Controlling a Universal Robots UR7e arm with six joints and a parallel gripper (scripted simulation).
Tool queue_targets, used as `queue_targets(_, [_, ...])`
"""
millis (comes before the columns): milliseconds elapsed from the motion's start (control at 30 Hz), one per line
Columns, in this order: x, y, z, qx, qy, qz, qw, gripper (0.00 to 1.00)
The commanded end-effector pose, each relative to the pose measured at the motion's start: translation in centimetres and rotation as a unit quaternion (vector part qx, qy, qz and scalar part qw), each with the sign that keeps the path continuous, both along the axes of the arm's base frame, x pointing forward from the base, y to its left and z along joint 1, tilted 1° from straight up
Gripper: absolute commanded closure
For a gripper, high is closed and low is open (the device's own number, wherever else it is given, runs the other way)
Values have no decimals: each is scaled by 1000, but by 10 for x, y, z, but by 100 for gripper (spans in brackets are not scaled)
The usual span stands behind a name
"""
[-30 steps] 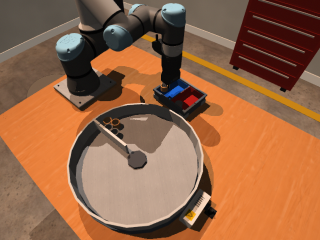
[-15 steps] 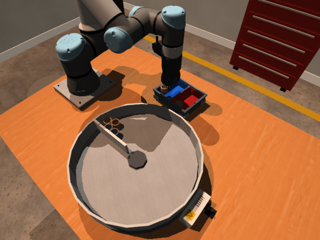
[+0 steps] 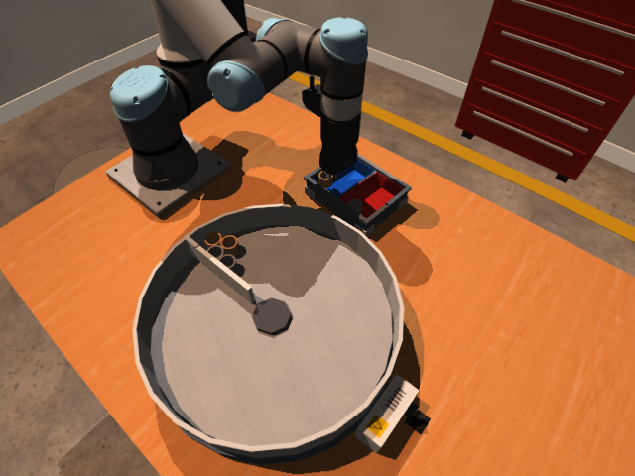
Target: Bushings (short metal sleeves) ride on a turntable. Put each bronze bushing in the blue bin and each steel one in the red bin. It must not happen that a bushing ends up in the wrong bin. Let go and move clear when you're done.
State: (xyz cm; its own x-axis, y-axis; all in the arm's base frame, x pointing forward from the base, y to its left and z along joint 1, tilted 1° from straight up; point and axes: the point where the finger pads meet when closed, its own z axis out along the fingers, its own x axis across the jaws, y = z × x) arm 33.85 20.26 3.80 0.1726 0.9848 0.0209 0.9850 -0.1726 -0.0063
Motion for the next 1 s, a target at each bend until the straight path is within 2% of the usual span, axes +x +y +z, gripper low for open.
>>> queue_targets(0, [0,0,-1,0,-1,0,1000,100])
queue_targets(967, [0,0,-18,0,-1,0,1000,100])
